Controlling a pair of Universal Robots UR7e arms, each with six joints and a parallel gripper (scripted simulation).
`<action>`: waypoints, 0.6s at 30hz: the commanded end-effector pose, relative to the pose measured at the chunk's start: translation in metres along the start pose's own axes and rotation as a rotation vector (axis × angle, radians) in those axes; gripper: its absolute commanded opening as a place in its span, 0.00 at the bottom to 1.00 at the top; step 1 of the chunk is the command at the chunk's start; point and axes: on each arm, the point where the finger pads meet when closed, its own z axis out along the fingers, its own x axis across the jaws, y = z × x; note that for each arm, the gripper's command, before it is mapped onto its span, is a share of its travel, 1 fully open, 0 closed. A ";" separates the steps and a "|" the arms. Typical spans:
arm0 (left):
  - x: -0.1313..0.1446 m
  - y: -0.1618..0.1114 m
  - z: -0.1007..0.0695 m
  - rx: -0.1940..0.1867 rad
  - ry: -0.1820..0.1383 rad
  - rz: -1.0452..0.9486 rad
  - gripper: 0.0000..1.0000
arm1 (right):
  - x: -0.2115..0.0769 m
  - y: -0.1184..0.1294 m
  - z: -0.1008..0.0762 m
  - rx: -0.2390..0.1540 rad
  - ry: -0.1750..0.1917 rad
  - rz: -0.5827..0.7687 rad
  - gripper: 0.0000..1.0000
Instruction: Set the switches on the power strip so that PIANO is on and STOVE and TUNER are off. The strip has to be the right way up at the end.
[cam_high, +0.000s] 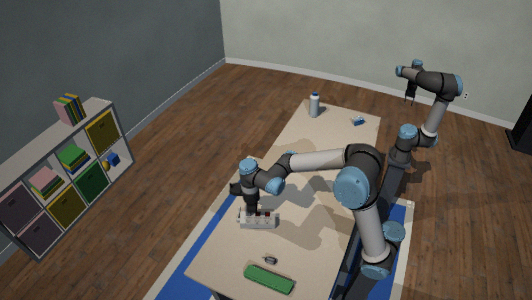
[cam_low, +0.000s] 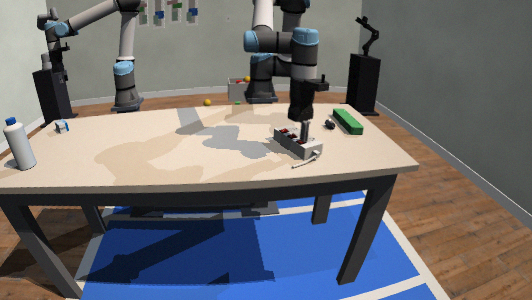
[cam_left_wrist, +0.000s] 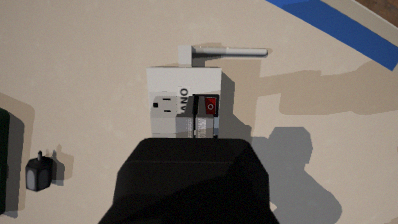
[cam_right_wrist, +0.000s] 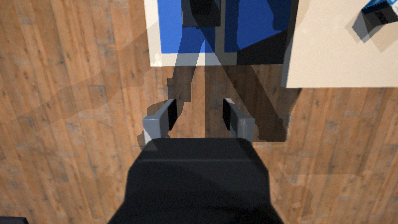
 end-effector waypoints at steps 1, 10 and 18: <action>0.000 0.000 -0.001 0.002 0.001 0.000 0.00 | 0.000 0.000 0.000 -0.001 0.000 0.000 1.00; 0.000 0.000 -0.001 0.002 0.001 0.000 0.00 | 0.000 0.000 0.000 -0.001 0.000 0.000 1.00; 0.000 0.000 -0.005 0.002 0.001 0.000 0.00 | 0.000 0.000 0.000 -0.001 0.000 0.000 1.00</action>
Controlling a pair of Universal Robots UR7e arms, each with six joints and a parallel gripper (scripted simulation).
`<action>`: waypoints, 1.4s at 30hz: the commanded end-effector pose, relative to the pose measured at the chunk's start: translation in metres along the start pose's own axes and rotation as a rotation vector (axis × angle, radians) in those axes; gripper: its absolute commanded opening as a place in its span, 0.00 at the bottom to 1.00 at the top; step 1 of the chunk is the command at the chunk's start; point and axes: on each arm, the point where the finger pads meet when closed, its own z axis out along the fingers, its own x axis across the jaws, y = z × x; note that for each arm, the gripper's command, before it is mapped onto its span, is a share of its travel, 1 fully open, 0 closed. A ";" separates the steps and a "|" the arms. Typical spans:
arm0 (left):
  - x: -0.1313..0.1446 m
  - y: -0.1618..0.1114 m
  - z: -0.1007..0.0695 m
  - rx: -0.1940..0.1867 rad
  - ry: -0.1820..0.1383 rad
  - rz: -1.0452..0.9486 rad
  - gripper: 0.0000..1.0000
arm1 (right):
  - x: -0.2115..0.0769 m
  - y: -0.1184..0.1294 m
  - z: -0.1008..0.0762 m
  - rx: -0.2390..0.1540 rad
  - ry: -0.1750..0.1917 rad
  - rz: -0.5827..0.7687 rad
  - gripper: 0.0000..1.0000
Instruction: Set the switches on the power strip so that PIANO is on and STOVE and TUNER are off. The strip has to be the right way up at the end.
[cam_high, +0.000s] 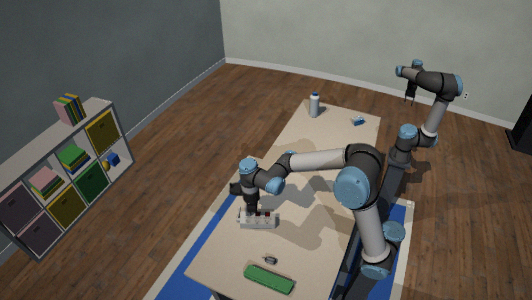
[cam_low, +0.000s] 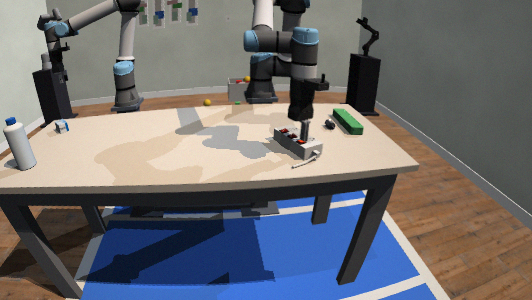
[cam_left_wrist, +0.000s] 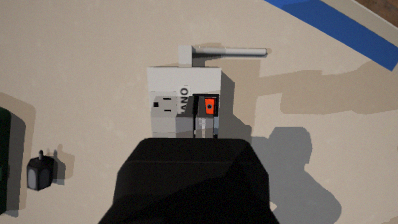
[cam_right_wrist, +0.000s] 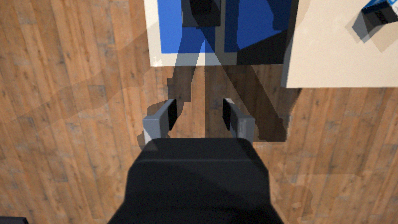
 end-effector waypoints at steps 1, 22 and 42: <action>0.000 0.000 -0.005 0.002 0.001 0.000 0.00 | 0.000 0.000 0.000 -0.001 0.000 0.000 1.00; 0.000 0.000 -0.038 0.002 0.001 0.000 0.00 | 0.000 0.000 0.000 -0.001 0.000 0.000 1.00; 0.000 0.000 -0.038 0.002 0.001 0.000 1.00 | 0.000 0.000 0.000 -0.001 0.000 0.000 1.00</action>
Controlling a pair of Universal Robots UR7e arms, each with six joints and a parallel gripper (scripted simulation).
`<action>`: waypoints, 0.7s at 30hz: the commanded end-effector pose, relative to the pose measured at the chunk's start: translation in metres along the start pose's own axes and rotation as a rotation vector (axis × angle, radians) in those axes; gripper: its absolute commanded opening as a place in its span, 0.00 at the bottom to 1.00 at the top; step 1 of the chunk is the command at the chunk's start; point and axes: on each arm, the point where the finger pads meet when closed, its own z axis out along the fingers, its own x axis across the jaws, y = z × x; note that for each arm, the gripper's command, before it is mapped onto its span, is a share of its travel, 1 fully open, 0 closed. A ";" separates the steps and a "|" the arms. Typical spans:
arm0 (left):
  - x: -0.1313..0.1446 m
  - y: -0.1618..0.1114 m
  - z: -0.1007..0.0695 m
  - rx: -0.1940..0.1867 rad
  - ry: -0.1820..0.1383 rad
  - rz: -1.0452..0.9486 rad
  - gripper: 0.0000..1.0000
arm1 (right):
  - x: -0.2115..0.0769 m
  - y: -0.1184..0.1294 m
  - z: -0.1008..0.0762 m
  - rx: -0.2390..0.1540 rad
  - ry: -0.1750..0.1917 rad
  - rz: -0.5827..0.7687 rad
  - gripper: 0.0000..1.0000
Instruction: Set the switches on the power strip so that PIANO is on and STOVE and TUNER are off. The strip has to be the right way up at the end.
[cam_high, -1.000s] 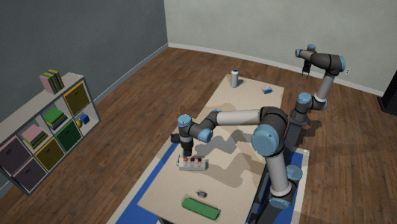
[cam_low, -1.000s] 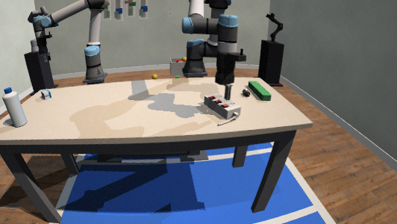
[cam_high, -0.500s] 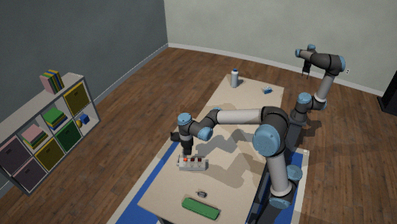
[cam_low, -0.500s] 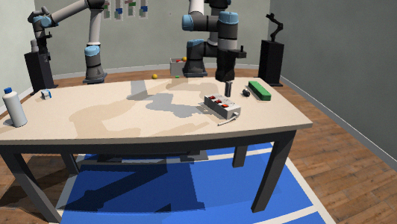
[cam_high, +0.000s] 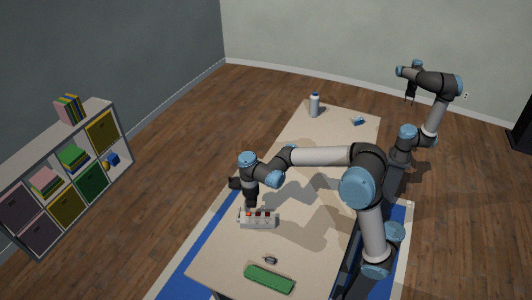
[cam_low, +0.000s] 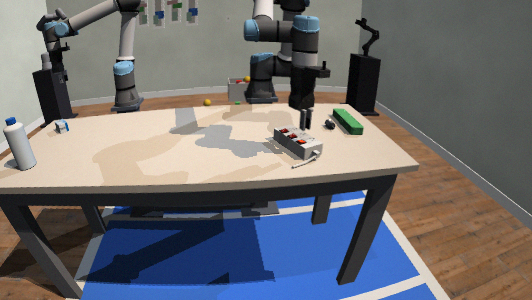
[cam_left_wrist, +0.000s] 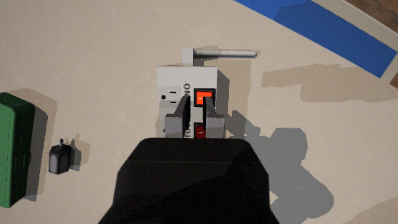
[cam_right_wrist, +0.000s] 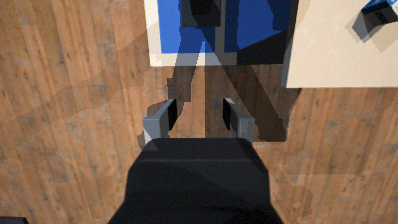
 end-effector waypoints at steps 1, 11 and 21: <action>0.000 0.000 -0.003 0.002 0.001 0.000 1.00 | 0.000 0.000 0.000 -0.001 0.000 0.000 1.00; 0.000 0.000 -0.046 0.002 0.001 0.000 1.00 | 0.000 0.000 0.000 -0.001 0.000 0.000 1.00; 0.000 0.000 -0.089 0.002 0.001 0.000 1.00 | 0.000 0.000 0.000 -0.001 0.000 0.000 1.00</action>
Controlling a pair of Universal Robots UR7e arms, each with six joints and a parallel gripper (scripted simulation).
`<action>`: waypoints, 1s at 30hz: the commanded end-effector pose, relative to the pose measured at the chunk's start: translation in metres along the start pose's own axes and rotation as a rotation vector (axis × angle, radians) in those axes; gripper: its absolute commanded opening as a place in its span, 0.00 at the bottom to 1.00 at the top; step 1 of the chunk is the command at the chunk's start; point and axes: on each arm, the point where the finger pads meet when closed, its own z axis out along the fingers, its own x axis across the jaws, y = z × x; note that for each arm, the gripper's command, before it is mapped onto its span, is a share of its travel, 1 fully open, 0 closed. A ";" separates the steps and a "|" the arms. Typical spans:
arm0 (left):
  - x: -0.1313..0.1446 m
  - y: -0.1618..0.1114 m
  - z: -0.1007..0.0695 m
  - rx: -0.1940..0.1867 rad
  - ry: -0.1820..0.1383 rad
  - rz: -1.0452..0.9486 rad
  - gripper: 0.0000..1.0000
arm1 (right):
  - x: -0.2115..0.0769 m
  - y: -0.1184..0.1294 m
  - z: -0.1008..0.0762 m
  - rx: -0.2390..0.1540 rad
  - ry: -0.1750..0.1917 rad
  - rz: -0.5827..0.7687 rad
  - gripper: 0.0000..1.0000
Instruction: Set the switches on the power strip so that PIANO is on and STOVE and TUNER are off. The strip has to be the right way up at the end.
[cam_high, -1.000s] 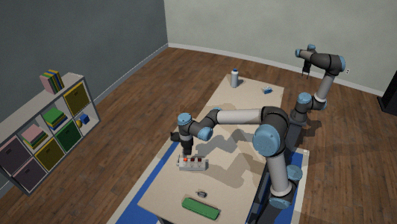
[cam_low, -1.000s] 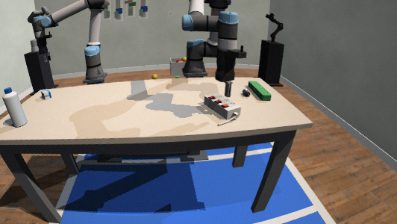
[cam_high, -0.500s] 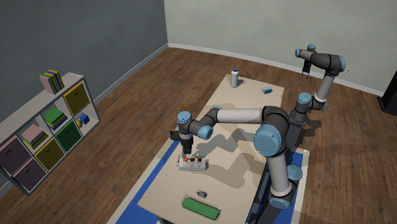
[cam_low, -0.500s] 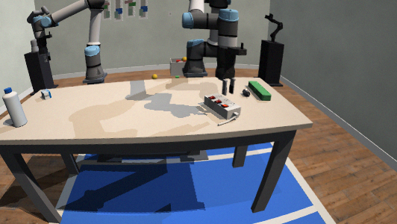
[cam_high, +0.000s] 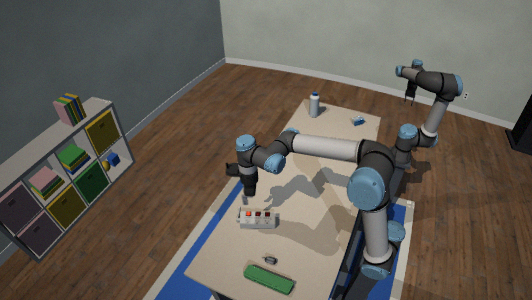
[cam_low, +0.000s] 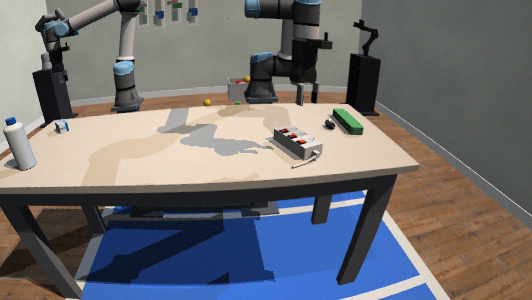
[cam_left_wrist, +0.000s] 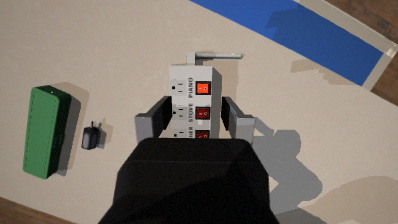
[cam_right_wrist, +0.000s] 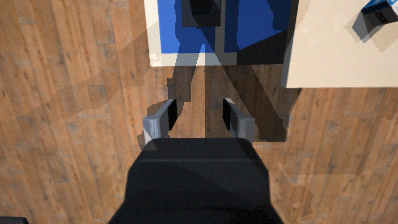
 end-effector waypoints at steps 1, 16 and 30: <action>0.000 0.000 -0.011 0.001 0.001 0.000 1.00 | 0.000 0.000 0.000 -0.001 0.000 0.000 1.00; 0.000 0.000 -0.019 0.001 0.001 0.000 1.00 | 0.000 0.000 0.000 -0.001 0.000 0.000 1.00; 0.000 0.000 -0.019 0.001 0.001 0.000 1.00 | 0.000 0.000 0.000 -0.001 0.000 0.000 1.00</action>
